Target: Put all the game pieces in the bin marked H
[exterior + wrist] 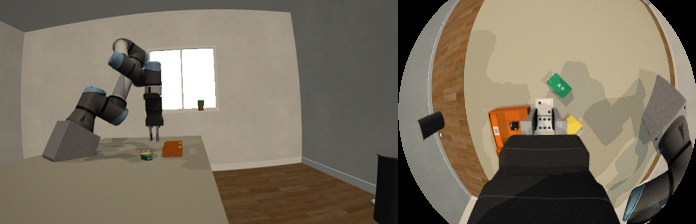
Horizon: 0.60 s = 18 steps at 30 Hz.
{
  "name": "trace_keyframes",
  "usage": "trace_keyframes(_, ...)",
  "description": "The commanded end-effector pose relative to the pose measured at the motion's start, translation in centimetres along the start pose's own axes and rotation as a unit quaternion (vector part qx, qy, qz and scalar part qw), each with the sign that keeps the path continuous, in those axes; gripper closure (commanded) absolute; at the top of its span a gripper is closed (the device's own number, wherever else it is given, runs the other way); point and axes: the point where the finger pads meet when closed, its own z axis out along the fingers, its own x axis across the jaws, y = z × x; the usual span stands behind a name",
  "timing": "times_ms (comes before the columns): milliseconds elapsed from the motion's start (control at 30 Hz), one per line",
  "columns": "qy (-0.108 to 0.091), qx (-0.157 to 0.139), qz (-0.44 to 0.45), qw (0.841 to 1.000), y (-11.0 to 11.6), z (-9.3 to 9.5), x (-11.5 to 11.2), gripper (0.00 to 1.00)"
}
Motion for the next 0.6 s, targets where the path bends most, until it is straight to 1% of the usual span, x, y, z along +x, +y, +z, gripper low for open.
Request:
trace_keyframes(0, 0.000, 0.001, -0.030, 1.000, 1.4, 0.0, -2.2, 0.51)
trace_keyframes(267, 0.000, 0.001, -0.030, 1.000, 4.0, 0.0, -6.2, 0.51)
trace_keyframes(567, 0.000, 0.001, -0.030, 1.000, 4.3, 0.0, -6.7, 0.51)
